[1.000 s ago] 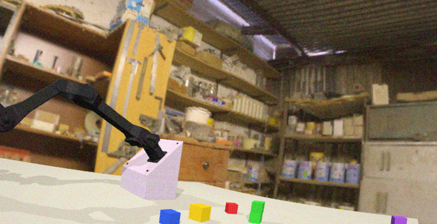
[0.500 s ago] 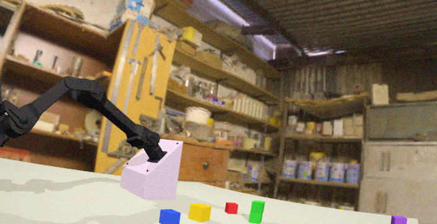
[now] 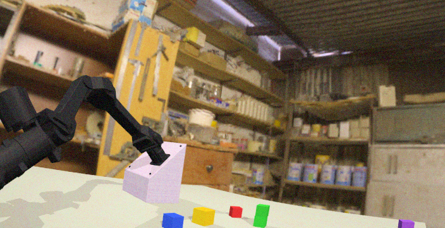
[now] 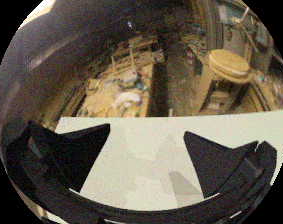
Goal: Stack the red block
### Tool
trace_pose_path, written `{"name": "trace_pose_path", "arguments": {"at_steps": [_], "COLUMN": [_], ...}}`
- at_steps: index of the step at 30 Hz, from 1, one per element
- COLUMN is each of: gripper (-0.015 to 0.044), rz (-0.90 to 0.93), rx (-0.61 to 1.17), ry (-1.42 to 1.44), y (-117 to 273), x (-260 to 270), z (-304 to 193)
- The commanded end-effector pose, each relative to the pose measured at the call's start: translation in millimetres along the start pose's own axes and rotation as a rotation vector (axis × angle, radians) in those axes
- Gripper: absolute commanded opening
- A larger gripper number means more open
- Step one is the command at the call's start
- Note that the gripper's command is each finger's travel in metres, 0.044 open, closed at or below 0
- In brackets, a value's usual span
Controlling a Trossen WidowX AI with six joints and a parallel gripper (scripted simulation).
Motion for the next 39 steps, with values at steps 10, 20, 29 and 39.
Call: {"name": "trace_pose_path", "arguments": {"at_steps": [10, 20, 29, 39], "gripper": [0.044, 0.044, 0.044, 0.044], "rz": [0.051, 0.026, -0.008, -0.066], "rx": [0.373, 0.658, 0.886, 1.06], "ry": [-0.038, 0.01, 0.135, 0.387], "y": [71, 159, 261, 380], "x": [74, 99, 102, 67], "z": [-162, -271, -351, -410]}}
Point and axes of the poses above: the point midway between the two fingers, 35 mm back from their tips, its own y axis back along the fingers, its own x axis across the jaws, z = x × y, the point moved 2 cm from there along y, back along the fingers, and after that the axes turned 15 degrees about -y, right-handed, at the moved point
